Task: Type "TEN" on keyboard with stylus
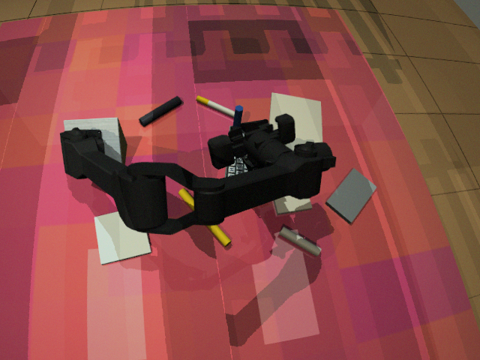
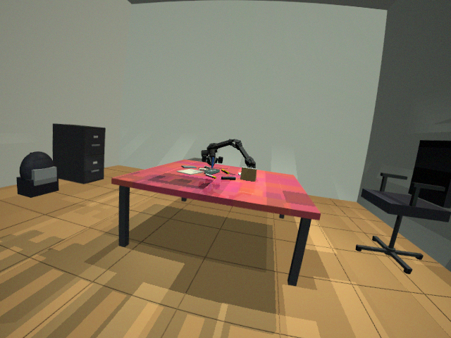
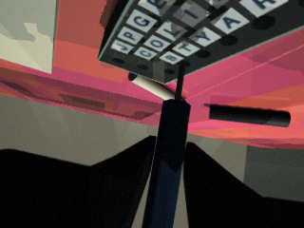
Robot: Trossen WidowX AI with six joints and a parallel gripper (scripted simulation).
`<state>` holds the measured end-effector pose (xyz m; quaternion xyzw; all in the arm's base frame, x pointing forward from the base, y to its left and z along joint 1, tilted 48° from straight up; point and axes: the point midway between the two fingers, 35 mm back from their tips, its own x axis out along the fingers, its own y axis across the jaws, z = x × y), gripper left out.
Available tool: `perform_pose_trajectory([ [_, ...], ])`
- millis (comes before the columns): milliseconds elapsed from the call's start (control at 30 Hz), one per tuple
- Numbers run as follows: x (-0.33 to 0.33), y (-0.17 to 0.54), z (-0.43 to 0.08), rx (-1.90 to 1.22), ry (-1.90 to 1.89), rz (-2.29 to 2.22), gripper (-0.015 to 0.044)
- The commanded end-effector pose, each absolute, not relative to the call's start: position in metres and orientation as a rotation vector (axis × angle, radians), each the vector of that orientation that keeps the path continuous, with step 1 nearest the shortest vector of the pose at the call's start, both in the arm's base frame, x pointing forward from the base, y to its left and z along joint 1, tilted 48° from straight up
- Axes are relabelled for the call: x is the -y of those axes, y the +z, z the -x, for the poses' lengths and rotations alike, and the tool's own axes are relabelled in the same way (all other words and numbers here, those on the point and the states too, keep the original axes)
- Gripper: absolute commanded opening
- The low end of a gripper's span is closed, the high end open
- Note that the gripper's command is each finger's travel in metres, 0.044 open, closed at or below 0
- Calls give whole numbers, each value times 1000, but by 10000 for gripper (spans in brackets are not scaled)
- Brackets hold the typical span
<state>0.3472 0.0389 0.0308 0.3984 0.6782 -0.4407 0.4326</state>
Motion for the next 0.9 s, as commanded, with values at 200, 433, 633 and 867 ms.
perform_pose_trajectory([
  [200, -35, 27, -346, -1693, -1099, -987, 81],
  [433, -34, 26, -346, -1693, -1100, -986, 81],
  [633, -33, 25, -346, -1693, -1100, -986, 81],
  [867, -30, 23, -346, -1693, -1100, -986, 81],
])
